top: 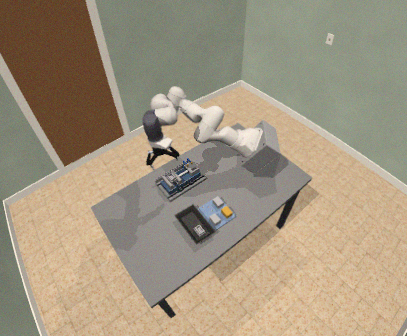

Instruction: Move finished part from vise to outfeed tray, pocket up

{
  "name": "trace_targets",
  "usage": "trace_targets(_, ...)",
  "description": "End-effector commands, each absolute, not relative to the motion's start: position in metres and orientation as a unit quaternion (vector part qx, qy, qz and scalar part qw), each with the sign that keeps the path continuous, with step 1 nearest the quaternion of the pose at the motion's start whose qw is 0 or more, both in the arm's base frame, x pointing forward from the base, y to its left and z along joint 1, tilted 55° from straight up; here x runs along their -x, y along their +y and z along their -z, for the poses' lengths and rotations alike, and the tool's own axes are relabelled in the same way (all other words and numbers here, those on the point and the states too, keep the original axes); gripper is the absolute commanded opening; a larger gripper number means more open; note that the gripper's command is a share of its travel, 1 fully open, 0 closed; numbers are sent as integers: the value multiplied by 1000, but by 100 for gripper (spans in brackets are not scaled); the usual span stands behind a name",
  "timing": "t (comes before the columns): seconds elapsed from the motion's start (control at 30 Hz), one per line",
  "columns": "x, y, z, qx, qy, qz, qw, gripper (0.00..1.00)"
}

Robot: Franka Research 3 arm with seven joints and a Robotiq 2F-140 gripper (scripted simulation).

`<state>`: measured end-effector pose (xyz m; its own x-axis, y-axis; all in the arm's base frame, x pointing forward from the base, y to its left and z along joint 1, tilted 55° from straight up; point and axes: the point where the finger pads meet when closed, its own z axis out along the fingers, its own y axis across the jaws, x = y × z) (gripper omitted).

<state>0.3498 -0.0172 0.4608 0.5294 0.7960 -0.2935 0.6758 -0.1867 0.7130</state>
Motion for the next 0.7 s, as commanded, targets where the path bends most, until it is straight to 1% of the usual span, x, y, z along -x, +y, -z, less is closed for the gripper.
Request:
trace_targets(0.0, -350, -19, -460, -763, 485, -67, 422, 100)
trace_targets(0.03, -347, -24, -455, -742, 512, -57, 429, 100)
trace_targets(0.67, -347, -24, -455, -742, 512, -57, 429, 100)
